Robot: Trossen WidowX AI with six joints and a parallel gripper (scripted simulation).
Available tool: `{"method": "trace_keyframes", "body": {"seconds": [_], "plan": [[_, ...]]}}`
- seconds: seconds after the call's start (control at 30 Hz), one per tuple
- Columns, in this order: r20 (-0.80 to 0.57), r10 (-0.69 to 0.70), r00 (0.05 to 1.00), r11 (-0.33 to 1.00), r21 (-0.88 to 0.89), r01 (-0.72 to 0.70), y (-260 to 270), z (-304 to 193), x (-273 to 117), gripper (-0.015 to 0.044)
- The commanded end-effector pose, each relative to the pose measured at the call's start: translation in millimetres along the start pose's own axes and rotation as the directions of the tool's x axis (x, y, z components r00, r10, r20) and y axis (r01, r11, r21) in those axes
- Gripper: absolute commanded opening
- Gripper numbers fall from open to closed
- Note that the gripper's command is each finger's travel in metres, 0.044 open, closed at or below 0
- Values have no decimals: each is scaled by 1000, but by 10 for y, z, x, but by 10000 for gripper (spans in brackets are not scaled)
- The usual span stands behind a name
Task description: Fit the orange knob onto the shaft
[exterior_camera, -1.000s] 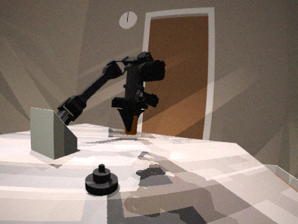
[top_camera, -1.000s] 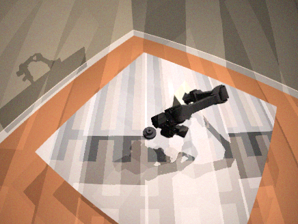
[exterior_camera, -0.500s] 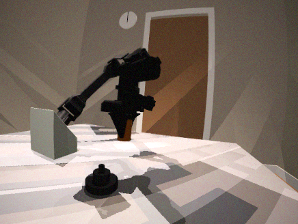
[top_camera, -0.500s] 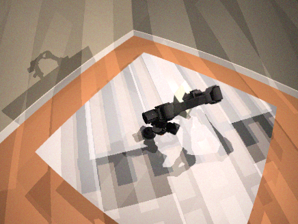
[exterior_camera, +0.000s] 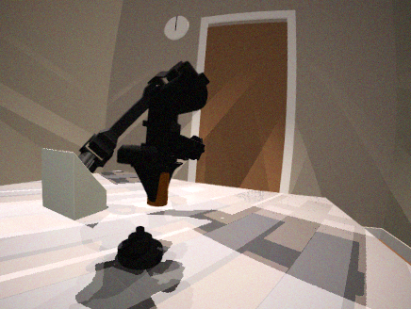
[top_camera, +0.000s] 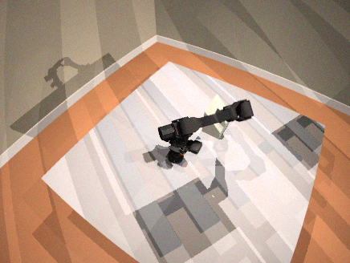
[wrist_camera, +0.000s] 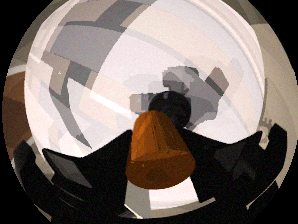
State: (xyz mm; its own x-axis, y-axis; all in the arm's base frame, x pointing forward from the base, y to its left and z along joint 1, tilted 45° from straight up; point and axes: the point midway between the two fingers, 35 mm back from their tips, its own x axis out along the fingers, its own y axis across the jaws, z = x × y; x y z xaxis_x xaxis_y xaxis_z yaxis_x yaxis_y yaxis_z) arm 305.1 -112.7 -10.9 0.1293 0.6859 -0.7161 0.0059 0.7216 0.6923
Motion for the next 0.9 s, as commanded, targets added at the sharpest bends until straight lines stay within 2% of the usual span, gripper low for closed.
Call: {"method": "trace_keyframes", "body": {"seconds": [0.0,0.3,0.87], "plan": [[0,-3,1000,1000,-5,3,-158,-41,34,0],[0,2,1000,1000,-6,-2,-403,-134,118,0],[1,3,1000,1000,-7,-3,-406,-135,378,0]]}}
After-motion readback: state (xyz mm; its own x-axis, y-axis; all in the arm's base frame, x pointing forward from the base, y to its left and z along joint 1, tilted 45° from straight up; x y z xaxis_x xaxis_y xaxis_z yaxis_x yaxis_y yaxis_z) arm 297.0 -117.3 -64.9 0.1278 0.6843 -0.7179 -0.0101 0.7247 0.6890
